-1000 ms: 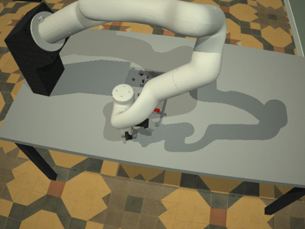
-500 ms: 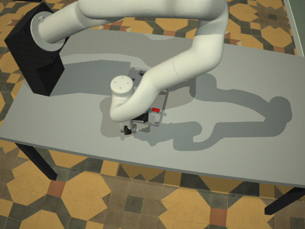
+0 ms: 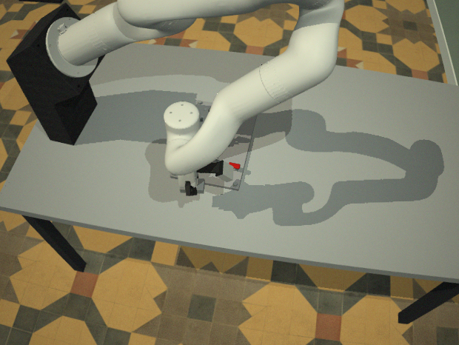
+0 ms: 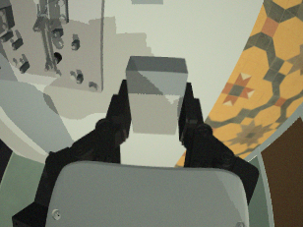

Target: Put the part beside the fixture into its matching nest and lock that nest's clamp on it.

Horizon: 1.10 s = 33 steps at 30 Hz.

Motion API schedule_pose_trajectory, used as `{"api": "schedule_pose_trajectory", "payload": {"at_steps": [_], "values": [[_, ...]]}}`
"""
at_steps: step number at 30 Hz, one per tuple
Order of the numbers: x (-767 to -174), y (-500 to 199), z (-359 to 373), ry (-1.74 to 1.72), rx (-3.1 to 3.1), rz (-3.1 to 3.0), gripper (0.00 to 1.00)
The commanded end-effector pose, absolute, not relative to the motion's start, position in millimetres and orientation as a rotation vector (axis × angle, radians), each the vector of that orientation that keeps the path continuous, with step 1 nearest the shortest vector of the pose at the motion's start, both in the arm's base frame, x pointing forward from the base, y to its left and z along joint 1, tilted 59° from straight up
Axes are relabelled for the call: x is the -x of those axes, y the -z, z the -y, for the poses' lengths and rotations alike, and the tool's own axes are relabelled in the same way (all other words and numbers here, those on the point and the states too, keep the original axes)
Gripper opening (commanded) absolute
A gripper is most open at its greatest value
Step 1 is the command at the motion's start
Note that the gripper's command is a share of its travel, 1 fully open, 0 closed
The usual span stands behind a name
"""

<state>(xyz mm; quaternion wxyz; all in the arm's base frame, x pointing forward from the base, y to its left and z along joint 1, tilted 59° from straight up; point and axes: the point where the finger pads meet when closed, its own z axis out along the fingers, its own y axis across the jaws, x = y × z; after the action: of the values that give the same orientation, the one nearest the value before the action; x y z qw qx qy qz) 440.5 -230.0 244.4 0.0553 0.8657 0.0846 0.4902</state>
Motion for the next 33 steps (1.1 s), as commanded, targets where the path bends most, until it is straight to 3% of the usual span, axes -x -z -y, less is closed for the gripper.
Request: {"api": "schedule_pose_trajectory", "payload": {"at_steps": [1, 33], "values": [[-437.0, -246.5, 230.1, -1.488, -2.628, -0.256, 0.0], [-433.7, -248.5, 230.0, -1.517, -2.678, -0.128, 0.0]]}}
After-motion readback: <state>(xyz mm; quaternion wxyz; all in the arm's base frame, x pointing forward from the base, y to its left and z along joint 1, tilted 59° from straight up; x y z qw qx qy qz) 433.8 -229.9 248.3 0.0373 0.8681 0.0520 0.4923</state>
